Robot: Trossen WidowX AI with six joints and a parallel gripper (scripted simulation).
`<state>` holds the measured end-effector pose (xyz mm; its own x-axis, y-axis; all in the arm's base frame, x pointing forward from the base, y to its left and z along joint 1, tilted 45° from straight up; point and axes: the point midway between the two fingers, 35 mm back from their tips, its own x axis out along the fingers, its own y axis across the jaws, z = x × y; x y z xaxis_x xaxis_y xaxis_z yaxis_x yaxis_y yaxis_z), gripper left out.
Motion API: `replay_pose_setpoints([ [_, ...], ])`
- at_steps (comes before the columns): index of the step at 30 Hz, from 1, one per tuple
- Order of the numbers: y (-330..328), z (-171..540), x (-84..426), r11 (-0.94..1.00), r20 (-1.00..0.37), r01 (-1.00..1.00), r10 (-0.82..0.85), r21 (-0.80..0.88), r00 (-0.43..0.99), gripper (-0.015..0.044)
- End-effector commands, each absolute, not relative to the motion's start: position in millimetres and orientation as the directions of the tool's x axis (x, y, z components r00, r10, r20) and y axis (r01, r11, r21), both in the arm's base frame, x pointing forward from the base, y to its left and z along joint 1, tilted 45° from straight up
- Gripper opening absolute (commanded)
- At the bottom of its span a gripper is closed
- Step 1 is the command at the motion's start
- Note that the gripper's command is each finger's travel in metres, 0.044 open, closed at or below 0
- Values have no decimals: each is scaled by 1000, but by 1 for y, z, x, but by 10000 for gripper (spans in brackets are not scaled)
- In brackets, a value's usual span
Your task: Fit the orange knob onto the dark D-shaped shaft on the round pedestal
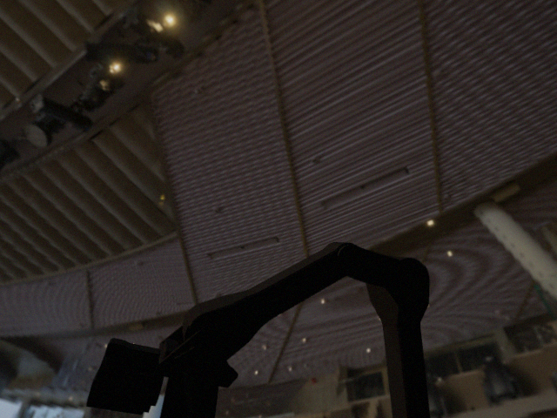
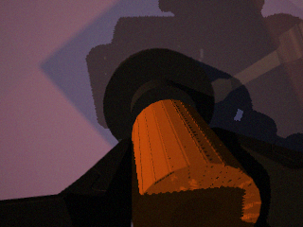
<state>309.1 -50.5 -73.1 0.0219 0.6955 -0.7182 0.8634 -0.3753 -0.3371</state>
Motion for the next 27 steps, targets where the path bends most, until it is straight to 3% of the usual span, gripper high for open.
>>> replay_pose_setpoints([
  [1, -50, -73, 308, -438, -719, 806, 695, -399, 22, 0],
  [27, -49, -75, 307, -444, -719, 800, 695, -405, 22, 0],
])
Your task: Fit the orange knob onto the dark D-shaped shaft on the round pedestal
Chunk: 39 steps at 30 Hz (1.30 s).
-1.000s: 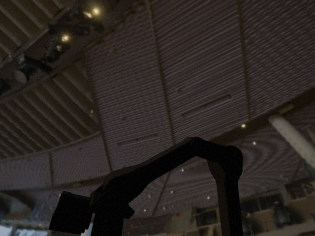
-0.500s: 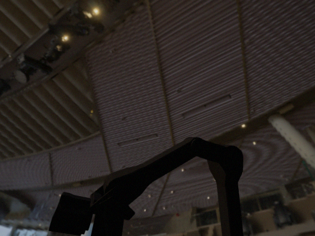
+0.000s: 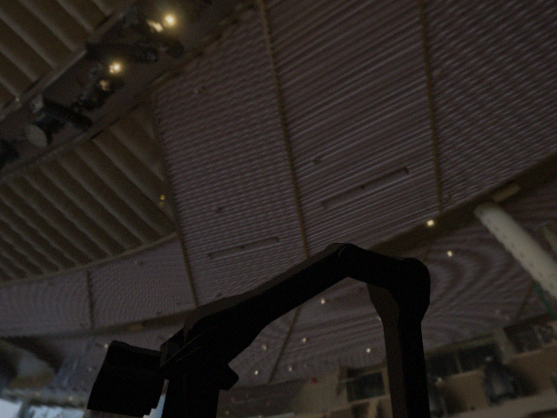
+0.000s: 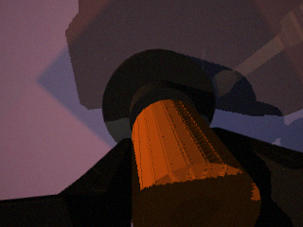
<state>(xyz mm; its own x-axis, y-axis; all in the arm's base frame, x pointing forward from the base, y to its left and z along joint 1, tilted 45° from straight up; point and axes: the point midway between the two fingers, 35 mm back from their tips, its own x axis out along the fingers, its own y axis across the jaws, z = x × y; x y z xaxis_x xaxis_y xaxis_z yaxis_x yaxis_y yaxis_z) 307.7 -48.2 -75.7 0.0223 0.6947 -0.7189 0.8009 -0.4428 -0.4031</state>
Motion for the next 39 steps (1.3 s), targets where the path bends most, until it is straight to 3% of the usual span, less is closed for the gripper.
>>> replay_pose_setpoints([
  [1, -50, -74, 307, -444, -719, 800, 695, -405, 22, 0],
  [14, -50, -74, 310, -552, -719, 657, 695, -513, 22, 0],
  [39, -48, -75, 309, -552, -719, 657, 695, -514, 22, 0],
])
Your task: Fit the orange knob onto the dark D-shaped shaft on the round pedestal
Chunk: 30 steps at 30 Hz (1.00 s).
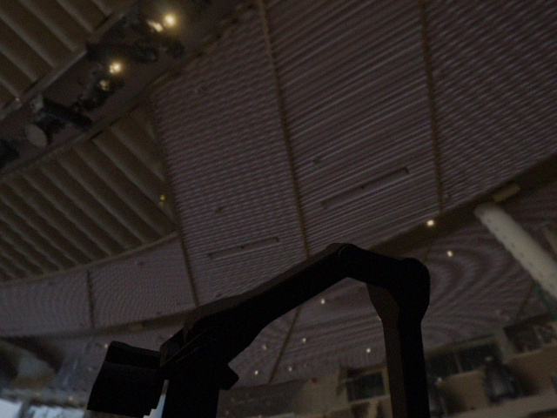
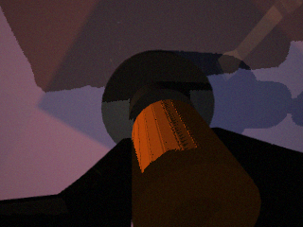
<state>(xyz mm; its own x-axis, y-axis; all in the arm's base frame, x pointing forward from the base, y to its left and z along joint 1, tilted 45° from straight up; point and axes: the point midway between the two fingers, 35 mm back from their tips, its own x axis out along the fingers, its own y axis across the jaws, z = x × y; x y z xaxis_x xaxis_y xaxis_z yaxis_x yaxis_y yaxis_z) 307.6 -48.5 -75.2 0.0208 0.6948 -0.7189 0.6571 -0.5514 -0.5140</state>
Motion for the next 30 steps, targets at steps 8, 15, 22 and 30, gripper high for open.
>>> replay_pose_setpoints([
  [8, -51, -72, 310, -576, -719, 616, 695, -538, 22, 0],
  [15, -49, -74, 308, -635, -719, 486, 695, -600, 22, 0],
  [22, -47, -76, 309, -635, -719, 486, 695, -600, 22, 0],
  [30, -47, -76, 309, -635, -719, 486, 695, -600, 22, 0],
])
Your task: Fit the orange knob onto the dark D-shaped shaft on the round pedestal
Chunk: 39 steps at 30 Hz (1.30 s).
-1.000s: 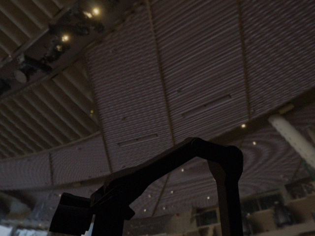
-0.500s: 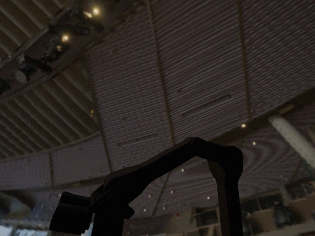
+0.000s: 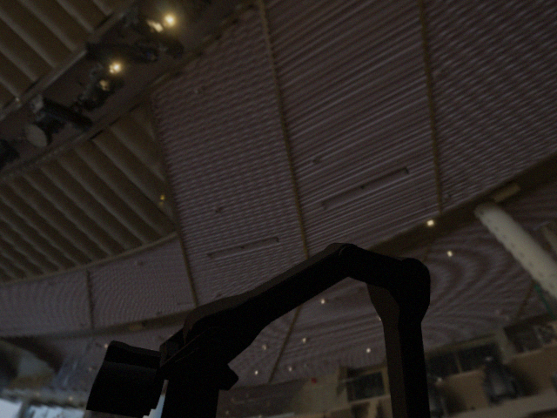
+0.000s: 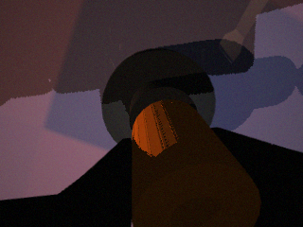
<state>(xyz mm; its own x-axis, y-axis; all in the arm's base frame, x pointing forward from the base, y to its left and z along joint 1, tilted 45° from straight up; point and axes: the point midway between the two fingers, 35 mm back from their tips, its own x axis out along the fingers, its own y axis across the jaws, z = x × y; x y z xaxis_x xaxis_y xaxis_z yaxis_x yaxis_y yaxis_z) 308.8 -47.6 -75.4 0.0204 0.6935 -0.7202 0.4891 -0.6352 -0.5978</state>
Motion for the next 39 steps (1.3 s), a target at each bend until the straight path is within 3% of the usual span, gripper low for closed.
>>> replay_pose_setpoints([
  [1, -47, -76, 309, -633, -719, 492, 695, -598, 22, 0],
  [39, -53, -71, 308, -636, -719, 486, 695, -600, 22, 0],
])
